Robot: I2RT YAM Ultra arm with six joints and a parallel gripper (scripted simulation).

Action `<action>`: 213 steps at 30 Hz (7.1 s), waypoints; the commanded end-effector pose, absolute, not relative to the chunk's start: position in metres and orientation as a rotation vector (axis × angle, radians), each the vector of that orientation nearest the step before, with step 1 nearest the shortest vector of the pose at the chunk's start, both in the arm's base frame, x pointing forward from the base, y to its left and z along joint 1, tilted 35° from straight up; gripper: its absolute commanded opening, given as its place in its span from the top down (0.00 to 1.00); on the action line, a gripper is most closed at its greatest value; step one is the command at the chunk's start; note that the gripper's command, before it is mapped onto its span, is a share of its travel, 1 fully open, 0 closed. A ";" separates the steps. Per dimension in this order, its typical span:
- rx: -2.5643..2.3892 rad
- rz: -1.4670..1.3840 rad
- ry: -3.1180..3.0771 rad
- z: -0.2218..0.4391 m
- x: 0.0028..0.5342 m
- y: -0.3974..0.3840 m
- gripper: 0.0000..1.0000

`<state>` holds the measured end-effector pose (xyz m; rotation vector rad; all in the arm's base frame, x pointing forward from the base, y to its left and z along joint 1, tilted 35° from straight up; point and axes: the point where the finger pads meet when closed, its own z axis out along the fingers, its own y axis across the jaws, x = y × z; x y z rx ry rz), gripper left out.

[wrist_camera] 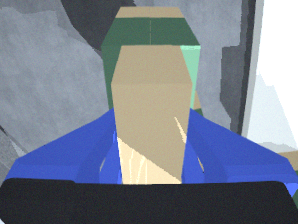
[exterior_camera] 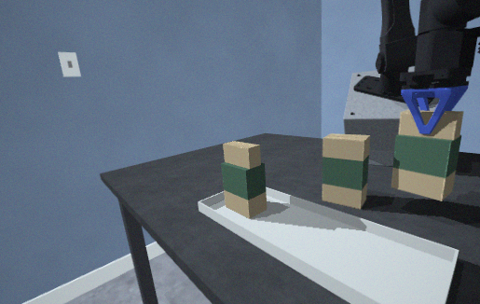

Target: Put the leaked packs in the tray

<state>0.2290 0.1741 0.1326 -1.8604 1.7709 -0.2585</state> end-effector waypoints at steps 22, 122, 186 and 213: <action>-1.816 -0.251 1.735 0.156 0.230 0.179 0.74; -1.830 -0.261 1.739 0.261 0.388 0.199 0.74; -1.821 -0.264 1.727 0.227 0.412 0.214 0.74; -1.822 -0.264 1.729 0.226 0.411 0.213 0.21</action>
